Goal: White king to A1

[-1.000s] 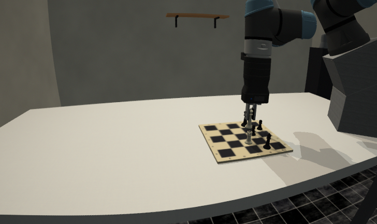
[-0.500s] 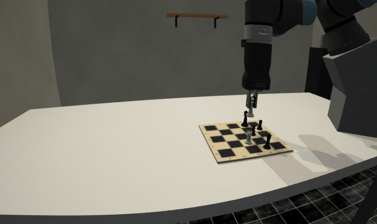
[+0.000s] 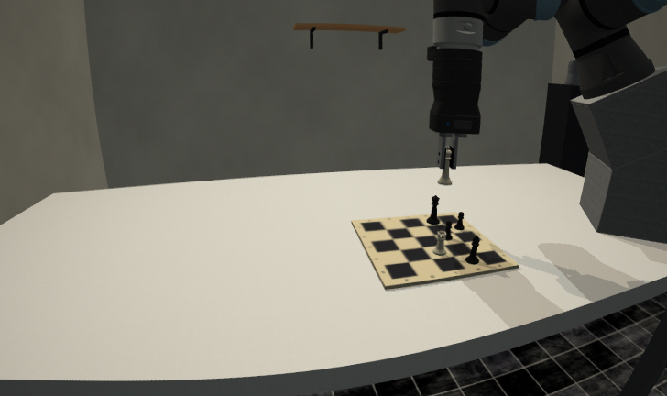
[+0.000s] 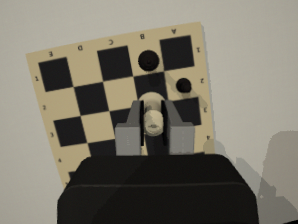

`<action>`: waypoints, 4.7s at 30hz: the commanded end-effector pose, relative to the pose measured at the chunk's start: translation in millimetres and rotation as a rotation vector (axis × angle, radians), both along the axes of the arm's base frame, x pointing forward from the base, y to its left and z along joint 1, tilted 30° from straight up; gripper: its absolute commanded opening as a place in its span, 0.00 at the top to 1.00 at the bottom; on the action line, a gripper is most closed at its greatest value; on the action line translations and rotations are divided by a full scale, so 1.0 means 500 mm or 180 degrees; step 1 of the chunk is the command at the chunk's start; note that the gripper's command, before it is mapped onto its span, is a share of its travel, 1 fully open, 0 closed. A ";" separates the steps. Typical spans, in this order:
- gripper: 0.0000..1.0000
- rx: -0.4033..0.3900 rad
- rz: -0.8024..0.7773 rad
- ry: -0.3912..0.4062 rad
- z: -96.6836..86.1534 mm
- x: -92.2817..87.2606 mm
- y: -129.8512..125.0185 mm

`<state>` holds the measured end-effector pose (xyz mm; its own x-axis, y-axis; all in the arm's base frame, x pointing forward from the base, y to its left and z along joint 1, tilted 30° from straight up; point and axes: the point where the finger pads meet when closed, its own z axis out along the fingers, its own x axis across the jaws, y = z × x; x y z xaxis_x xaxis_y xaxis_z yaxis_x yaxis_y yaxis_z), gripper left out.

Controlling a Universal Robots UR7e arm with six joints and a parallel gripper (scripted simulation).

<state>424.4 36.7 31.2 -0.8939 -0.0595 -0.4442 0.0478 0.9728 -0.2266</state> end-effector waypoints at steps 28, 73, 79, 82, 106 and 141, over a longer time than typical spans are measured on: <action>1.00 0.0287 -0.0553 -0.0141 0.020 -0.031 -0.028; 1.00 0.0897 -0.1742 -0.0453 -0.020 -0.056 -0.096; 1.00 0.0897 -0.1742 -0.0453 -0.038 -0.047 -0.101; 1.00 0.0897 -0.1742 -0.0453 -0.053 -0.039 -0.104; 1.00 0.0897 -0.1742 -0.0453 -0.146 0.008 -0.129; 1.00 0.0897 -0.1742 -0.0453 -0.152 0.011 -0.130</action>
<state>429.9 -28.5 -45.0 -0.6932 0.5265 -0.4921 0.5665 0.8202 0.0795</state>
